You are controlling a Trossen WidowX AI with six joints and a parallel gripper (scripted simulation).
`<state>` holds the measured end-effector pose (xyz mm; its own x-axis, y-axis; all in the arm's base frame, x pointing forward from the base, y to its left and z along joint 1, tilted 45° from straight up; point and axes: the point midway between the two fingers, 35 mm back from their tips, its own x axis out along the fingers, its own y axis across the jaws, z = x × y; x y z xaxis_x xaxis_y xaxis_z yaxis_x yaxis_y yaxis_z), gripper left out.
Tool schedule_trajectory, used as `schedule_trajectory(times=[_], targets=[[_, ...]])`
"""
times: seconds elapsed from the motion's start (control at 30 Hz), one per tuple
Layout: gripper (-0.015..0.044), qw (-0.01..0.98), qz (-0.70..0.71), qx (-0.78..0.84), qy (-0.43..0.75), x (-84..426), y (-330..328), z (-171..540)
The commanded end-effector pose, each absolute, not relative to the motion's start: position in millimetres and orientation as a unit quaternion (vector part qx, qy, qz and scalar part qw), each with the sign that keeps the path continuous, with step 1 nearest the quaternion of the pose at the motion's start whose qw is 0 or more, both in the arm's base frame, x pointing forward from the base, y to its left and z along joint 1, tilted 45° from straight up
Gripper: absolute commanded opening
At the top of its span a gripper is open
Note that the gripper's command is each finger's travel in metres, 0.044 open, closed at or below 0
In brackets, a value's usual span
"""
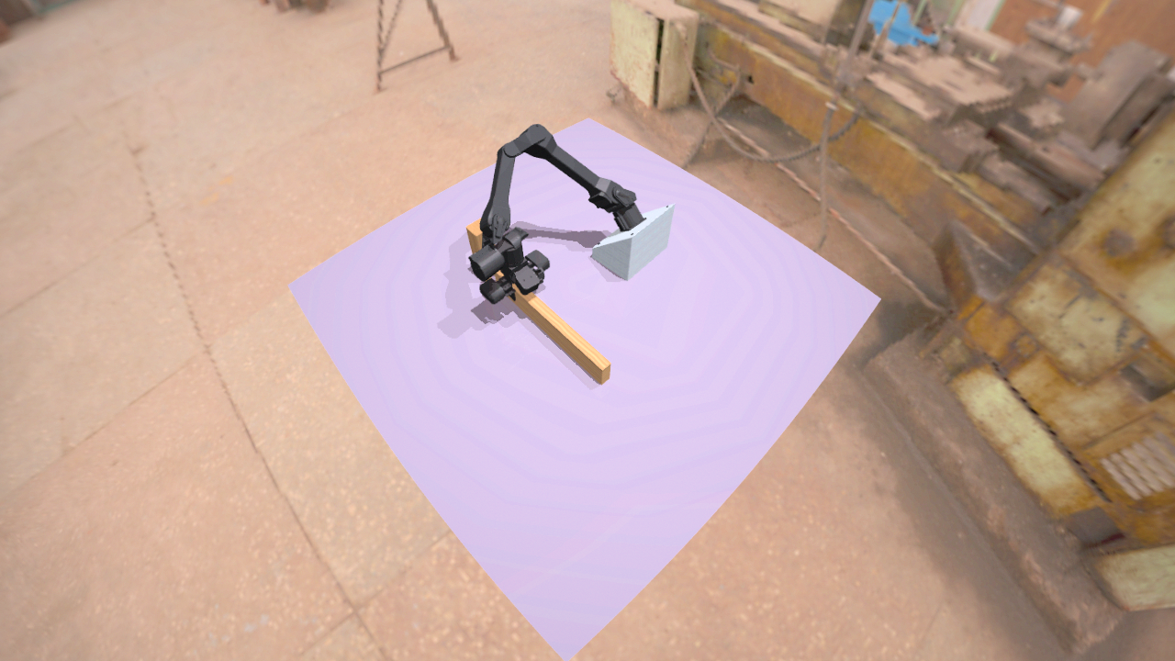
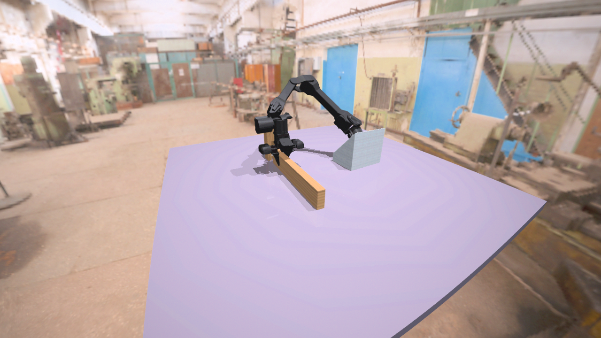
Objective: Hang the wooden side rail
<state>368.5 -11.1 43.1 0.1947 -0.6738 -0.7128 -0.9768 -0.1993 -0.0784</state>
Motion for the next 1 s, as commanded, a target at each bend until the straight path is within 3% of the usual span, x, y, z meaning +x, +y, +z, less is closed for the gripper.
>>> schedule_trajectory(times=[0.0,0.97], targets=[[0.0,0.268,0.279,-0.726,0.569,367.8,-8.5,44.5],[0.0,0.268,0.28,-0.726,0.569,366.9,-5.2,47.9]])
